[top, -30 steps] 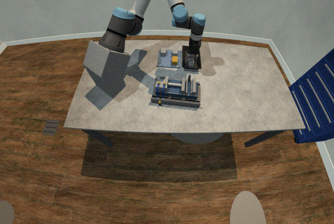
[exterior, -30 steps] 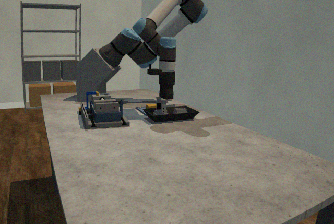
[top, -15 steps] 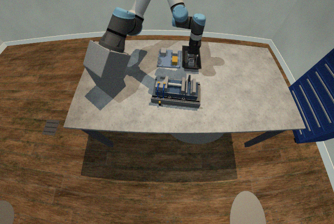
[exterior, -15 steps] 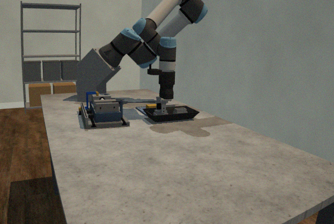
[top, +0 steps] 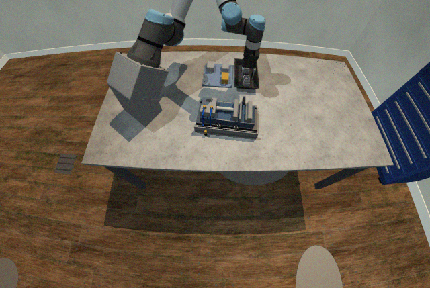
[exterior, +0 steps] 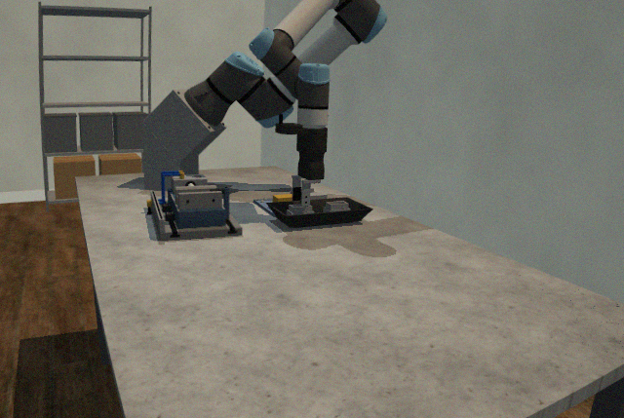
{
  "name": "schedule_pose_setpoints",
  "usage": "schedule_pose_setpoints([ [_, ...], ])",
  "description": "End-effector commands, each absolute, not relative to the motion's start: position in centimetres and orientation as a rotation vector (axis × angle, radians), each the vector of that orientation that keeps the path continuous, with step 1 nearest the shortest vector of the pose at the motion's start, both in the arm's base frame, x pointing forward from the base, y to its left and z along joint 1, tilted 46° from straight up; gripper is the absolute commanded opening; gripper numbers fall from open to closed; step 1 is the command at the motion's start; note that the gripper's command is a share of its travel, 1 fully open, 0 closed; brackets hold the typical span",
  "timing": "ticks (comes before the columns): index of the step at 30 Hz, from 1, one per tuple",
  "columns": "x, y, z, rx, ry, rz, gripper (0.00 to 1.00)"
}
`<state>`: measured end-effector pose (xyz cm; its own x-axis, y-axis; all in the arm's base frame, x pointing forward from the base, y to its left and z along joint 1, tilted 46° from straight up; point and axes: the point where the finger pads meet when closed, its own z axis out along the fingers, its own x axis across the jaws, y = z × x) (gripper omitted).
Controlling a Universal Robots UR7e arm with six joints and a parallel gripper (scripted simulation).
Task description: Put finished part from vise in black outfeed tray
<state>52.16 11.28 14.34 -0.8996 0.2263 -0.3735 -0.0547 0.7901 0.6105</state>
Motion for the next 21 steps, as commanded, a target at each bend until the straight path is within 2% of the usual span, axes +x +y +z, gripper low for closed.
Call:
schedule_pose_setpoints([
  [1,51.6,10.5,15.3,0.128,2.546,0.887,1.00],
  [21,48.8,6.8,19.9,0.128,2.546,0.887,1.00],
])
